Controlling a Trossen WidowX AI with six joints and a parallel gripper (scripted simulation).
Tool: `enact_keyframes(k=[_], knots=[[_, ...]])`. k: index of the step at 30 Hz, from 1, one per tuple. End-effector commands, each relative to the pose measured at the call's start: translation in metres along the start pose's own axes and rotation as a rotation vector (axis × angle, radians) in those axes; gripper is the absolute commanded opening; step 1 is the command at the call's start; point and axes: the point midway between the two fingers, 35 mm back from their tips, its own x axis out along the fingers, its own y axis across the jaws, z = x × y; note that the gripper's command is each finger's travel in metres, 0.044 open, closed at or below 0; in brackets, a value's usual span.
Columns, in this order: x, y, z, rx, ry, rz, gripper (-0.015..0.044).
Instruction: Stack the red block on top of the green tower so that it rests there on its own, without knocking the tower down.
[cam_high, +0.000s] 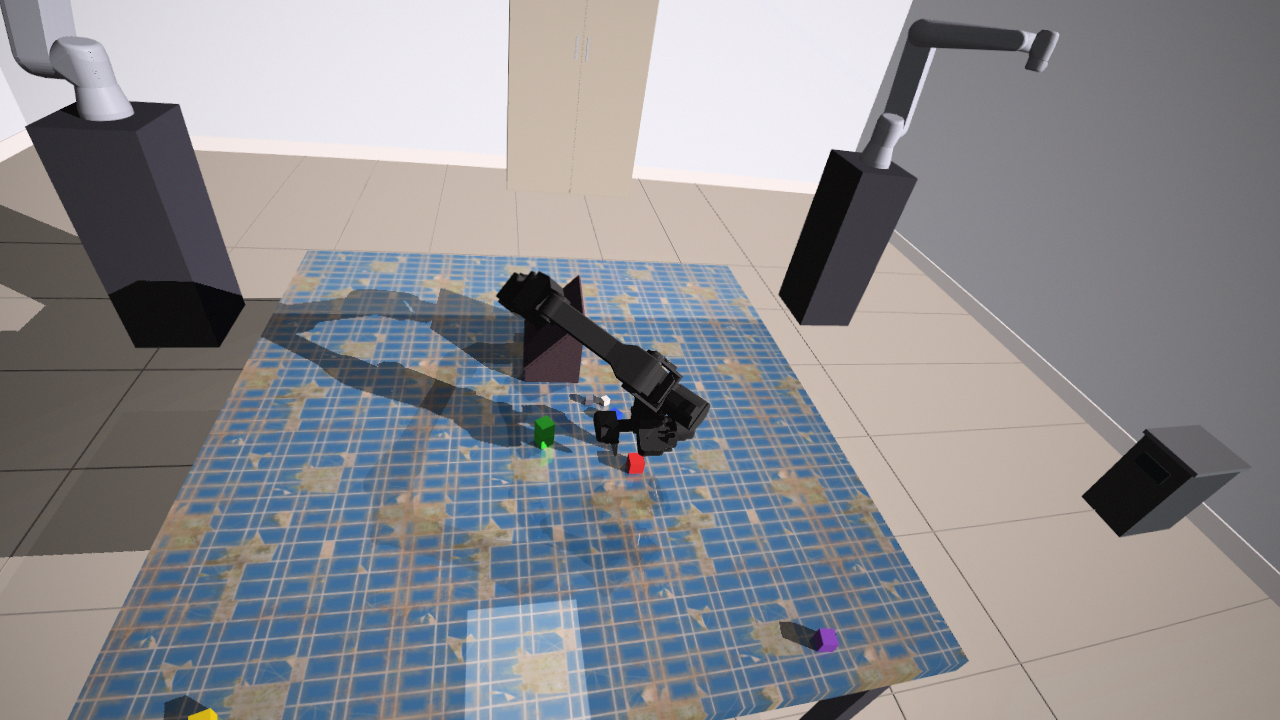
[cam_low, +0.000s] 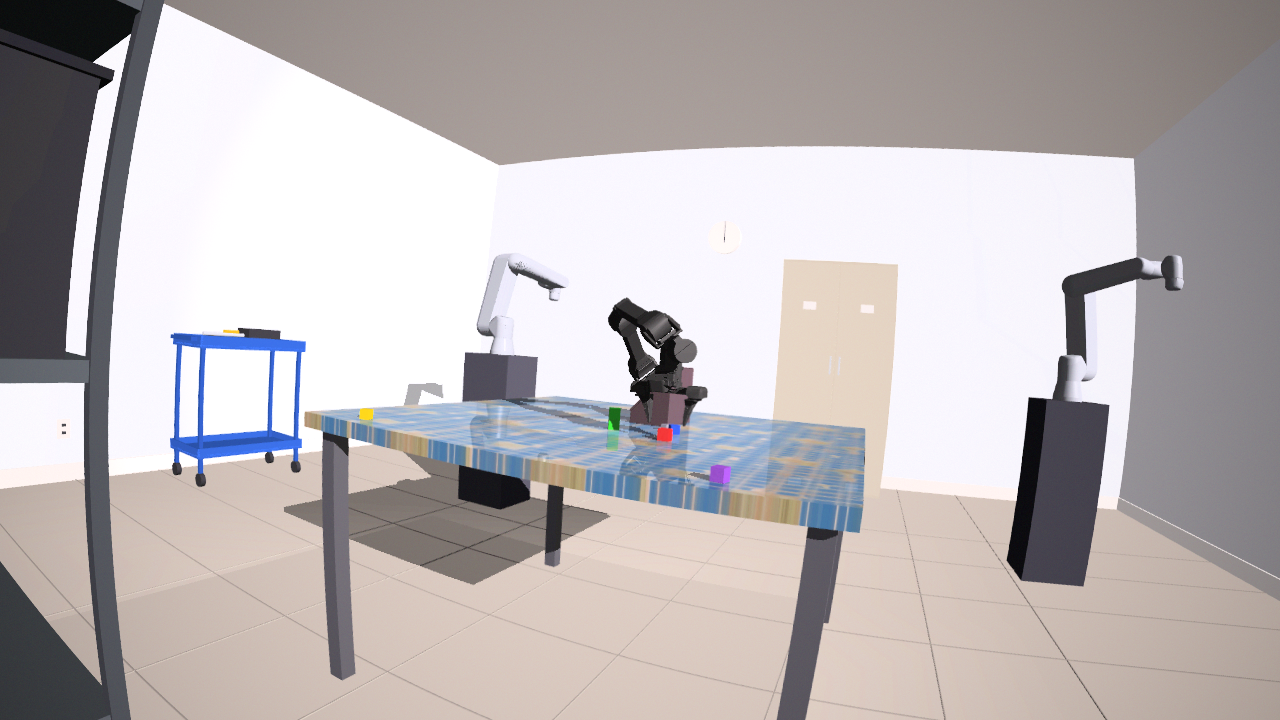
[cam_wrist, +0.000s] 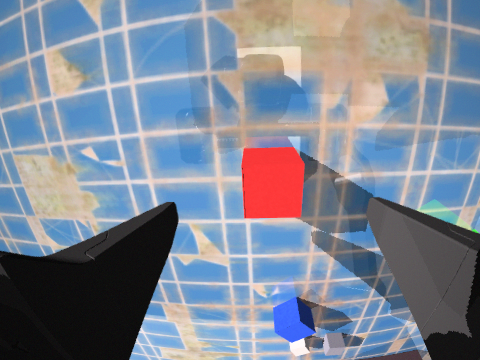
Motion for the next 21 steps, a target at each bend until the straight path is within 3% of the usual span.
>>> enact_keyframes(k=[1,21], knots=[[0.001,0.000,0.001,-0.004,-0.013,-0.001,0.0440],[0.033,0.000,0.002,-0.004,-0.013,-0.003,0.0440]])
